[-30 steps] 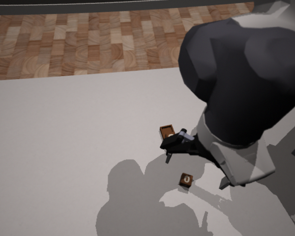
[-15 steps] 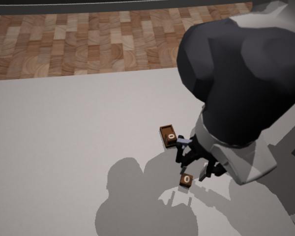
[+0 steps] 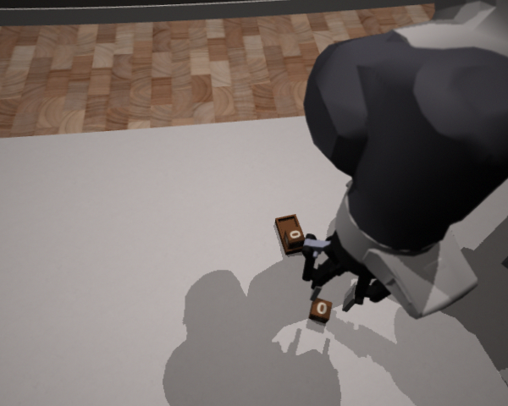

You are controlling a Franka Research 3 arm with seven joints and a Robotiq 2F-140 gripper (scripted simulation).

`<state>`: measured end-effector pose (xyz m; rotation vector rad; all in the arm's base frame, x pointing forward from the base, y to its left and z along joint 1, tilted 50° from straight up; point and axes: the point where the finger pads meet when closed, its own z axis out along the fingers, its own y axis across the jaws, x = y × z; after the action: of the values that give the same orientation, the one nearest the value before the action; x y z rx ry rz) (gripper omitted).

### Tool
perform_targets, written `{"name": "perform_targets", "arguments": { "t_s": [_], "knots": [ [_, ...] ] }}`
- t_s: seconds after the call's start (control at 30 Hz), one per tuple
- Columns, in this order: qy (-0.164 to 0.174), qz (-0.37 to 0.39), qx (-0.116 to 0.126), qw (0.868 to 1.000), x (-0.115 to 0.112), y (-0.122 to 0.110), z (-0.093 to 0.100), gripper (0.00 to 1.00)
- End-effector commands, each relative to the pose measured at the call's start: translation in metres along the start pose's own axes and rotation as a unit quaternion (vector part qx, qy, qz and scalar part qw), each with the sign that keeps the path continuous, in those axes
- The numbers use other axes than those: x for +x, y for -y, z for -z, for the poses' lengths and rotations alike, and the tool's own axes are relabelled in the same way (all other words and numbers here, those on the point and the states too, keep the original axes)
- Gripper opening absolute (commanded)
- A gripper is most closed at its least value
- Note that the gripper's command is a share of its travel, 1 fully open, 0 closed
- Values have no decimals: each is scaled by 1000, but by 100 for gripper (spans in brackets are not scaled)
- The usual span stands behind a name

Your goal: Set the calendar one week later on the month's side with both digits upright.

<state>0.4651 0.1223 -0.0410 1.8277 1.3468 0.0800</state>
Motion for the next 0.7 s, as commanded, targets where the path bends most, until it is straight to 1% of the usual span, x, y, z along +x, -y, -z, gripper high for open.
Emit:
{"name": "perform_targets", "arguments": {
  "t_s": [0.0,0.43,0.67],
  "knots": [
    [0,5,0,1000,1,-1,1,29],
    [0,5,0,1000,1,-1,0,29],
    [0,6,0,1000,1,-1,-3,29]
  ]
}}
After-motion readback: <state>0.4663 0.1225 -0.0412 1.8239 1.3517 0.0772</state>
